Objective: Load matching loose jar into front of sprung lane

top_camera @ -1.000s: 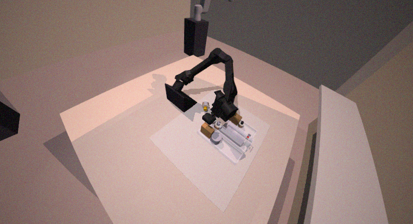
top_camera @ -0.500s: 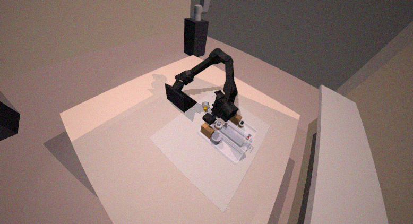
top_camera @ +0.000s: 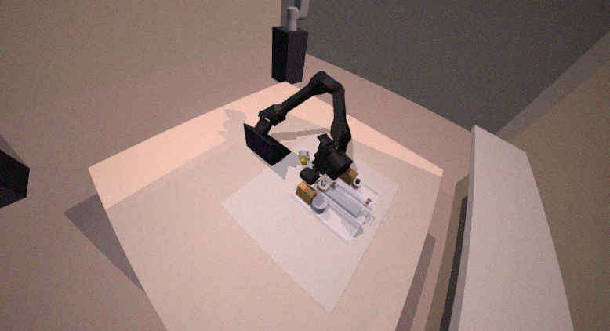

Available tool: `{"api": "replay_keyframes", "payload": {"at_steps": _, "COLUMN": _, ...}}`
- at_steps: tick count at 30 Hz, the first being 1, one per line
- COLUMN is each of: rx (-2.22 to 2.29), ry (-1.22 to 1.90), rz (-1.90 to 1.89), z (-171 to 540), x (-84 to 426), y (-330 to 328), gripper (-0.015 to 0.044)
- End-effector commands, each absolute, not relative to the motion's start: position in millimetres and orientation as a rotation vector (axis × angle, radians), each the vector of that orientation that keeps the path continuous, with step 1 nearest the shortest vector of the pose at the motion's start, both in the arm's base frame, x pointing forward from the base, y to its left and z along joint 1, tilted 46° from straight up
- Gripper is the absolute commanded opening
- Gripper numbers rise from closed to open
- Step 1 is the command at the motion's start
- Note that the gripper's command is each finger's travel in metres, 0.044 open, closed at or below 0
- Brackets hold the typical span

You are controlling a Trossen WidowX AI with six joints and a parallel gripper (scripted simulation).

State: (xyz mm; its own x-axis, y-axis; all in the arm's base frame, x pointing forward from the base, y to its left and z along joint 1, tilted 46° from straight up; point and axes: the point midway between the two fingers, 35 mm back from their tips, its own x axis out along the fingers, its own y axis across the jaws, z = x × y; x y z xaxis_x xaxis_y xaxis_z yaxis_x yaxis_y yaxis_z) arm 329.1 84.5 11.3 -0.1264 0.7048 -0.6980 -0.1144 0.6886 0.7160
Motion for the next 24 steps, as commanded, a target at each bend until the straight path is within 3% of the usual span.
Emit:
{"api": "replay_keyframes", "payload": {"at_steps": 1, "rx": 0.503, "ry": 1.525, "rz": 0.761, "z": 12.4, "x": 334.9, "y": 86.2, "gripper": 0.0}}
{"api": "replay_keyframes", "payload": {"at_steps": 24, "rx": 0.503, "ry": 1.524, "rz": 0.761, "z": 8.2, "x": 334.1, "y": 90.5, "gripper": 0.0}}
